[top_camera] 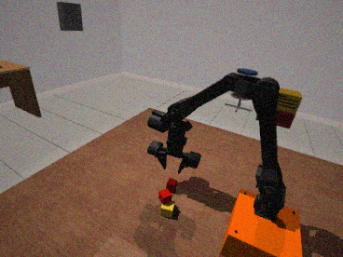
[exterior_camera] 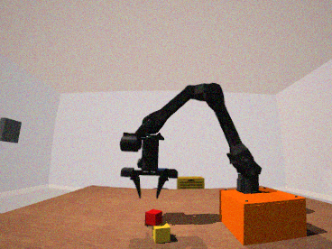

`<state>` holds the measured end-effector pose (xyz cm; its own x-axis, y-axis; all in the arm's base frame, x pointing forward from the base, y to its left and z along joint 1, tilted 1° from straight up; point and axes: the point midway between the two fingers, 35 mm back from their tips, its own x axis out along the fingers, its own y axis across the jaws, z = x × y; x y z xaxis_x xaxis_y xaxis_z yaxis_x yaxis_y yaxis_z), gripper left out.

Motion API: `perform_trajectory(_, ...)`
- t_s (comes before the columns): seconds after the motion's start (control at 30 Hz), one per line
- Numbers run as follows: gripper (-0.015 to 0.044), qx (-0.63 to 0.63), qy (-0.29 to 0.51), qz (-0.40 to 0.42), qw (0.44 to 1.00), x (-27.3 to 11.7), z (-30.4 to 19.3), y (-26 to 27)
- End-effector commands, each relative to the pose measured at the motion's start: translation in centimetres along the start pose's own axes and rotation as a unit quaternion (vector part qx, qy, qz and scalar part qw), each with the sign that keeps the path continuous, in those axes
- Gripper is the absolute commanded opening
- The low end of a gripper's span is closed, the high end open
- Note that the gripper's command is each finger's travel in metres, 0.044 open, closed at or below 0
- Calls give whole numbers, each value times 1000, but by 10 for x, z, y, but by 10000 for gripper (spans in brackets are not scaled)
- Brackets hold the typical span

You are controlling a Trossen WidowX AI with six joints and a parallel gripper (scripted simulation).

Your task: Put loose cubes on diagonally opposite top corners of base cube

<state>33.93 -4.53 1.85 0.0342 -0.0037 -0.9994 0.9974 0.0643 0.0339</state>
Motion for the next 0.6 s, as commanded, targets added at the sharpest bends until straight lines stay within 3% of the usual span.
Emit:
perform_trajectory(0.0,265,3,1,-8,1000,21,-1,-6)
perform_trajectory(0.57,265,3,1,-8,1000,50,-1,-6)
